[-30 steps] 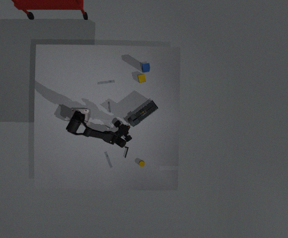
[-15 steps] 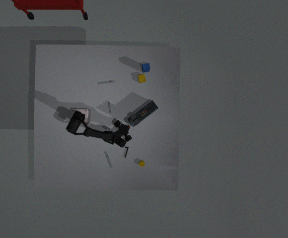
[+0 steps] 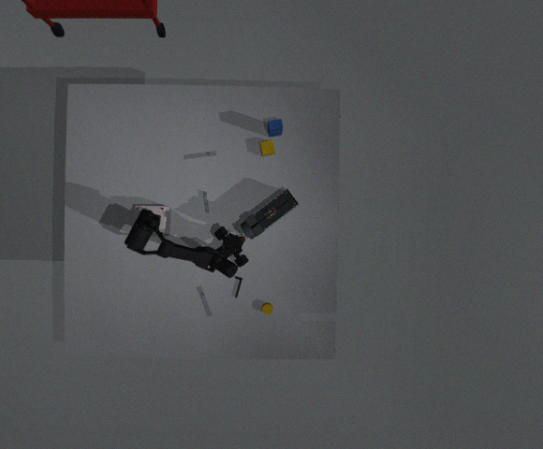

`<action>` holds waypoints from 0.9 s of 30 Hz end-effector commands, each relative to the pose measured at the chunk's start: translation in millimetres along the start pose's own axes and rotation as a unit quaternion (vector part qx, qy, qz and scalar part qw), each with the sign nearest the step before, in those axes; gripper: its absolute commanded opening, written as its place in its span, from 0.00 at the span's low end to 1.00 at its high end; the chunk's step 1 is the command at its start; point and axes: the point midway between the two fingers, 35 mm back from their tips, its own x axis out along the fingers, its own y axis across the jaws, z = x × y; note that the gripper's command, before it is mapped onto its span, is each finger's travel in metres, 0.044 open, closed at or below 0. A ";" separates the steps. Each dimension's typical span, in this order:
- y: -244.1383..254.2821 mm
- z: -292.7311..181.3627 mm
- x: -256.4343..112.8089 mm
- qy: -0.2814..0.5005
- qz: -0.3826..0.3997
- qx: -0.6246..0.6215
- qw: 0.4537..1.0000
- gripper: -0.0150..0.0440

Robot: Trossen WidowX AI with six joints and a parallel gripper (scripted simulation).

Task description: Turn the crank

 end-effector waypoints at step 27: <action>11.9 -3.7 3.9 0.005 0.010 0.006 1.000 0.25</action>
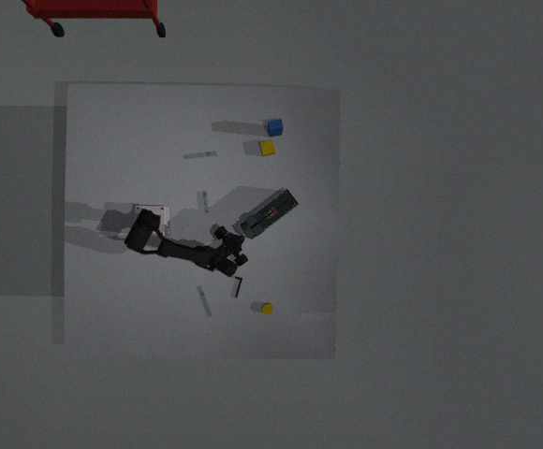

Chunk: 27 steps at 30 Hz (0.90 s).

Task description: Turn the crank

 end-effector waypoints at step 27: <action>14.6 -2.1 2.2 0.004 0.010 0.005 1.000 0.25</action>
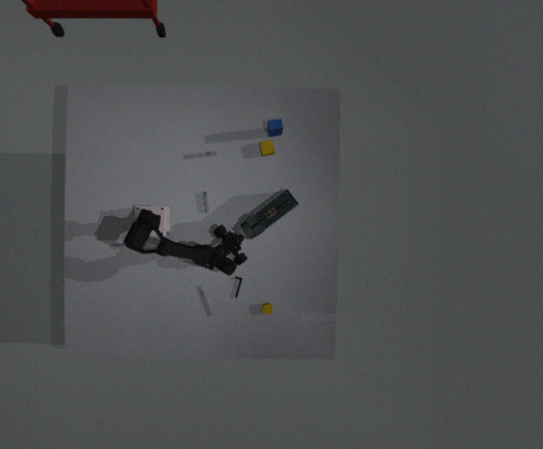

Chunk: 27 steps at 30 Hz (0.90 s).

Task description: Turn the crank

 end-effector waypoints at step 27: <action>21.1 1.5 -1.8 0.001 0.011 0.005 1.000 0.25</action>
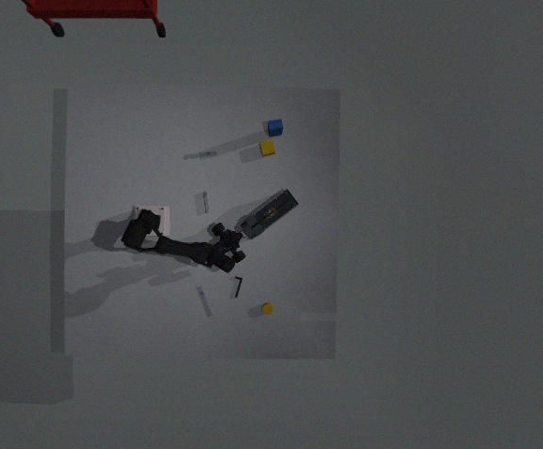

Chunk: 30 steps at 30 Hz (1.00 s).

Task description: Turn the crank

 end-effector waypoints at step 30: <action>23.7 16.3 -16.6 -0.001 0.008 0.003 1.000 0.25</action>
